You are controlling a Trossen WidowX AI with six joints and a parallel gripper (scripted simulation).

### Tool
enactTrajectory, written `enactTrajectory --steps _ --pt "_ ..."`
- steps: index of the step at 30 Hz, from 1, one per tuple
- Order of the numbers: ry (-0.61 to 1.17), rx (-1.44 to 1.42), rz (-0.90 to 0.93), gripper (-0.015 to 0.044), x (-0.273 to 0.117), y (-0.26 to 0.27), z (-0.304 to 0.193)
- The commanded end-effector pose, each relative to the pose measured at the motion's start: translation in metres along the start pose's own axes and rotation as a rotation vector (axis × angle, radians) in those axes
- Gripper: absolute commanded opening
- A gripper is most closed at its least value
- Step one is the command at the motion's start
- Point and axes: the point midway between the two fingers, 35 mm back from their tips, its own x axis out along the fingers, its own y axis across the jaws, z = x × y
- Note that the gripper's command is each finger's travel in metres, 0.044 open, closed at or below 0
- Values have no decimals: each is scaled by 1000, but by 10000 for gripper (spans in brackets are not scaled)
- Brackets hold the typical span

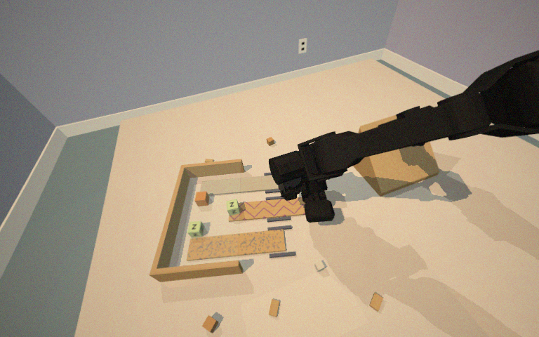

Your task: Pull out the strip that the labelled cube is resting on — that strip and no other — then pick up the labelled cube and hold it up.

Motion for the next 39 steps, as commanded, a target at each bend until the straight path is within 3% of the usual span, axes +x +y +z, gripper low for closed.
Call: enactTrajectory --steps 1,39 --pt "22 10 -1 0 4 -1 -13" --pt "24 12 -1 0 3 -1 -70"
